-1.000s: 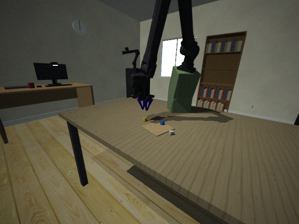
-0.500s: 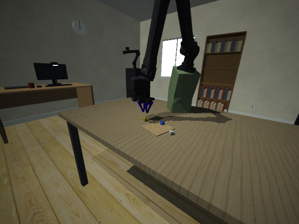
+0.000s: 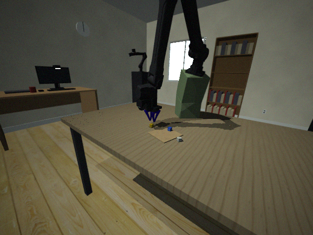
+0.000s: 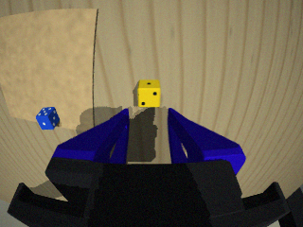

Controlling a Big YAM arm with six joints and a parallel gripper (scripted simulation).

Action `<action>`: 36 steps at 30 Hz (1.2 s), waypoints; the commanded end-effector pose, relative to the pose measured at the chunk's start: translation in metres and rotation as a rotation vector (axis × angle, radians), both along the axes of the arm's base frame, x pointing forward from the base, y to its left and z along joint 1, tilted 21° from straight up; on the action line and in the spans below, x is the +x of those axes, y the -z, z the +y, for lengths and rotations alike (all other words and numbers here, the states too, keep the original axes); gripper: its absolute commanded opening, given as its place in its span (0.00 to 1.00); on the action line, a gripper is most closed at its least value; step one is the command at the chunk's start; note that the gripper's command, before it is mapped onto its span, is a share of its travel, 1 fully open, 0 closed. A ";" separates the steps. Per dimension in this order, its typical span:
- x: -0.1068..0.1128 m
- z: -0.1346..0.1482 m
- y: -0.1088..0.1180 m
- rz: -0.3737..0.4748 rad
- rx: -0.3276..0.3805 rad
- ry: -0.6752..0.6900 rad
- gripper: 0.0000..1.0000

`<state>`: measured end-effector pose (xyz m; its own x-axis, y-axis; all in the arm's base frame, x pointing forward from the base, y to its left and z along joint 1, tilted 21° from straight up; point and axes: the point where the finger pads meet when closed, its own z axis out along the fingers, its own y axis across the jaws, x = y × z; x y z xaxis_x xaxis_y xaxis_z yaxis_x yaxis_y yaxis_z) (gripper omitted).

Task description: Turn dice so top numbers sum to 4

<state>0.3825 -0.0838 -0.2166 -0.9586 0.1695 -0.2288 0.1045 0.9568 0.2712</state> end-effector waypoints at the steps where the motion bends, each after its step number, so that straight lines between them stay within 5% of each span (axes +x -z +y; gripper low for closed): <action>1: 0.010 0.001 0.002 -0.020 -0.008 0.006 0.34; 36: 0.013 0.001 0.006 -0.025 -0.009 0.009 0.34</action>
